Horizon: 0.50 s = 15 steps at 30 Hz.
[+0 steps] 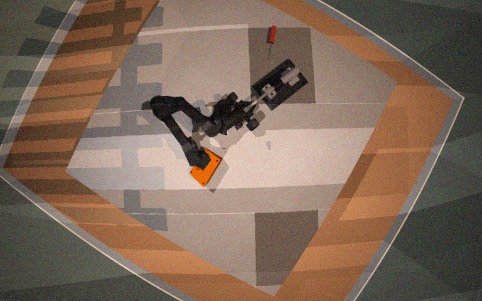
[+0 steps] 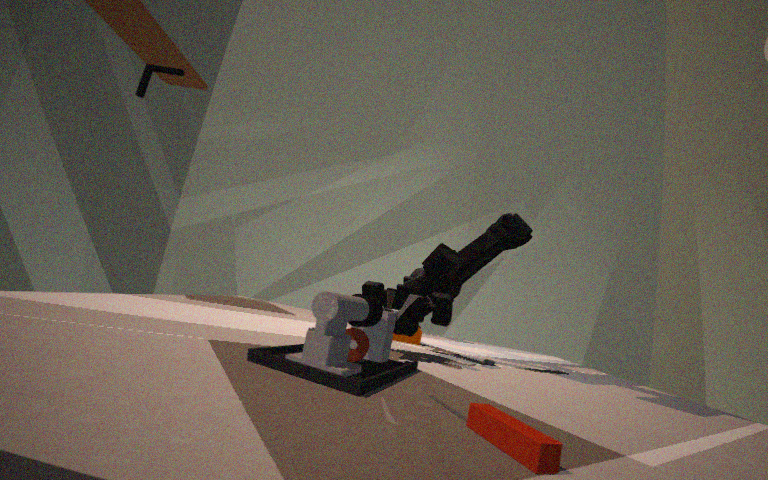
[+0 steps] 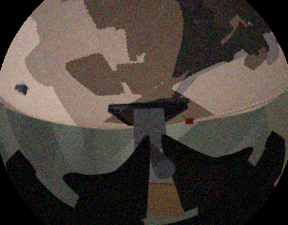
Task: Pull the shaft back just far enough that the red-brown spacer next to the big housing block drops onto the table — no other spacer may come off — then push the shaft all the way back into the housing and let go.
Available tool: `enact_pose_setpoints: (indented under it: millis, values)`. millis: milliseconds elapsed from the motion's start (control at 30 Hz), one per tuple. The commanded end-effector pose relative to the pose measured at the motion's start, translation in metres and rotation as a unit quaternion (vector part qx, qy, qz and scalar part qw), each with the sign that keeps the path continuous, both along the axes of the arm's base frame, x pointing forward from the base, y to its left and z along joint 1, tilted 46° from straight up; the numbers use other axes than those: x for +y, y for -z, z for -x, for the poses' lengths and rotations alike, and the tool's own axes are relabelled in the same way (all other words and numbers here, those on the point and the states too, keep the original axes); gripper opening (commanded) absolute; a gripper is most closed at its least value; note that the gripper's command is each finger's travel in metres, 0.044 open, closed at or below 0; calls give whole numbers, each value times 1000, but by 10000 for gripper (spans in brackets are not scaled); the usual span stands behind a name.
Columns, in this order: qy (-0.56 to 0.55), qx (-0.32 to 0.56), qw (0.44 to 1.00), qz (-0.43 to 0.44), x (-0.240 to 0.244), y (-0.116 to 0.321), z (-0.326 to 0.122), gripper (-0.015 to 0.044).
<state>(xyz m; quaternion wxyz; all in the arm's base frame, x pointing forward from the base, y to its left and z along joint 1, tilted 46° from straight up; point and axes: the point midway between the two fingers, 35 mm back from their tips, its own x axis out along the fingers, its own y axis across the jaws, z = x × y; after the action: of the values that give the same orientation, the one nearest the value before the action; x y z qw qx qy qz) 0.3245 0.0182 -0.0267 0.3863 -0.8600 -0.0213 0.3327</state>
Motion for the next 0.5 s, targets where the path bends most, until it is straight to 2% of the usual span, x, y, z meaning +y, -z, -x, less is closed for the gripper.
enact_pose_setpoints:
  millis: [0, 467]
  values:
    - [3, -3, 1000, 2, -2, -1, -3, 0]
    - [3, -3, 1000, 2, -2, 0, -4, 0]
